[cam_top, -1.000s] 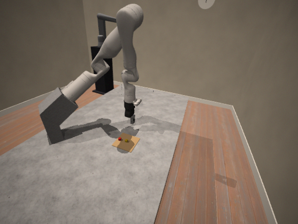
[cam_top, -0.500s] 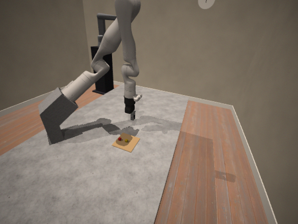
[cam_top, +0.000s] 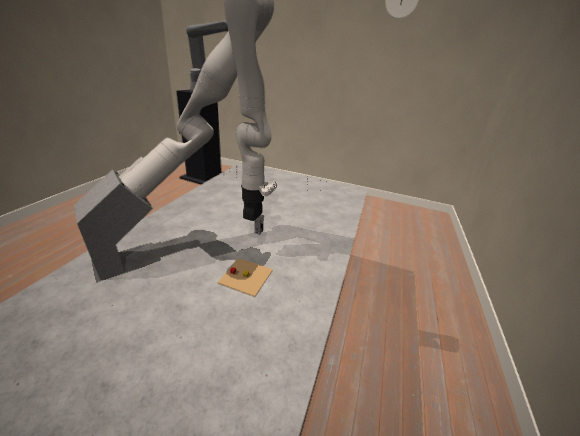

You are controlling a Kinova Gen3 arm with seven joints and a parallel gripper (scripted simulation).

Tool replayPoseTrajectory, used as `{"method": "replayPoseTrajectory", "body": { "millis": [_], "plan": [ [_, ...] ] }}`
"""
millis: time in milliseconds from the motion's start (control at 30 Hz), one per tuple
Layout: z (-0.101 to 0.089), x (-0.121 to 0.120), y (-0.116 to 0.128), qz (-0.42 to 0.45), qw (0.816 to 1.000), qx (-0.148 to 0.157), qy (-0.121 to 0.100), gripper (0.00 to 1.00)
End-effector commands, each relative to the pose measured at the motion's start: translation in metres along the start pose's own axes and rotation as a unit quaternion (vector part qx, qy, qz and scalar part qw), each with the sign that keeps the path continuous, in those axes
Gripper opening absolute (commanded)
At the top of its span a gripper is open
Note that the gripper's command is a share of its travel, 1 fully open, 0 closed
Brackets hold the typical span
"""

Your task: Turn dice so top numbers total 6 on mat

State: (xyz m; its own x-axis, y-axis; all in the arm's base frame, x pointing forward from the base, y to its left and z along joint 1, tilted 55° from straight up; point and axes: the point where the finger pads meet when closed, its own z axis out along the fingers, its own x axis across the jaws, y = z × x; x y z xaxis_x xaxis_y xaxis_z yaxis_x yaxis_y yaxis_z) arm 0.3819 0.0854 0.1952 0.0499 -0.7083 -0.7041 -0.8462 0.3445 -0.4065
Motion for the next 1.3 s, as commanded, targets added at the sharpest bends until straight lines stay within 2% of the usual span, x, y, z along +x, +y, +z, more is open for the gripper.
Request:
{"method": "replayPoseTrajectory", "body": {
  "millis": [0,400,833,1267],
  "plan": [
    [0.0,0.0,0.0,0.0,1.0,0.001,0.001,0.34],
    [0.0,0.0,-0.004,0.006,1.0,0.002,0.001,0.34],
    [-0.001,-0.002,-0.023,0.035,0.999,0.008,0.001,0.34],
    [-0.002,-0.004,-0.074,0.115,0.993,0.025,0.0,0.34]
  ]
}}
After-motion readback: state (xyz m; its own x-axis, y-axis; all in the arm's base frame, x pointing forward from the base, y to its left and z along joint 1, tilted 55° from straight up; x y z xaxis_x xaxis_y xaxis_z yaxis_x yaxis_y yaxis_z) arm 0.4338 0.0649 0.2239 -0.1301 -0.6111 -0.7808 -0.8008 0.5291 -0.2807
